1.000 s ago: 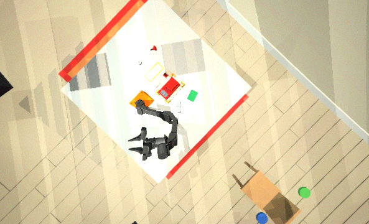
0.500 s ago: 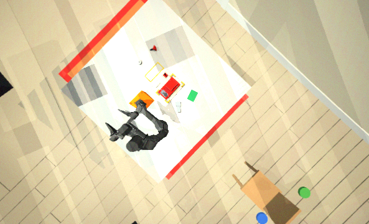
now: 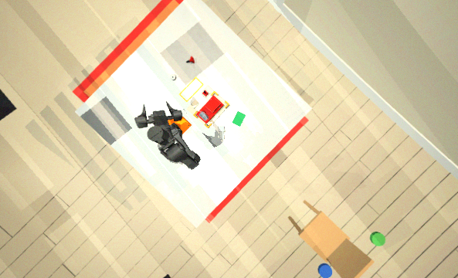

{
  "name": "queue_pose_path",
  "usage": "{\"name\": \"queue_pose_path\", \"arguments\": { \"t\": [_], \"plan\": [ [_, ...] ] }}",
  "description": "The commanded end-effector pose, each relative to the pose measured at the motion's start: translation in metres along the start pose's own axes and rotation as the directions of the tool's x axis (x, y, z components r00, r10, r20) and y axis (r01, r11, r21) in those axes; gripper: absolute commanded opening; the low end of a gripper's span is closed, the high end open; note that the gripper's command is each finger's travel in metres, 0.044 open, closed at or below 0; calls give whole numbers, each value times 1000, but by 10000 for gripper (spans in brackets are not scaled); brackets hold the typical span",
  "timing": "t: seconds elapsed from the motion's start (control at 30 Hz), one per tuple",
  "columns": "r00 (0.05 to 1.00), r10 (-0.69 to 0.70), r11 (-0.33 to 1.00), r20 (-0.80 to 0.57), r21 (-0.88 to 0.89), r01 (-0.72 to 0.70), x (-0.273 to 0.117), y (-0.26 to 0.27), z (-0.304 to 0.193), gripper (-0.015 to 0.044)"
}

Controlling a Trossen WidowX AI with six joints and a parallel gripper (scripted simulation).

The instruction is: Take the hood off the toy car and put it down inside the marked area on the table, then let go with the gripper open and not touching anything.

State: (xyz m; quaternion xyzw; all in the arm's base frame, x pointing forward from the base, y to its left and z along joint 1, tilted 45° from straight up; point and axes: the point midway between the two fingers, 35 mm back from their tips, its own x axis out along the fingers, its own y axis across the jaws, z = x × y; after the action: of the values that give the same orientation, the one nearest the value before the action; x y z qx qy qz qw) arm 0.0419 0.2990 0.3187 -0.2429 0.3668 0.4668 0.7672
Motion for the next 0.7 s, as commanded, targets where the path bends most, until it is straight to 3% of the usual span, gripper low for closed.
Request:
{"name": "queue_pose_path", "arguments": {
  "t": [0.0,0.3,0.67],
  "plan": [
    [987,-135,984,-86,107,144,38,-43,-1,440],
    [860,-394,859,-324,202,470,100,-147,-27,440],
    [536,-516,609,-669,153,778,133,-282,-116,440]
  ]
}}
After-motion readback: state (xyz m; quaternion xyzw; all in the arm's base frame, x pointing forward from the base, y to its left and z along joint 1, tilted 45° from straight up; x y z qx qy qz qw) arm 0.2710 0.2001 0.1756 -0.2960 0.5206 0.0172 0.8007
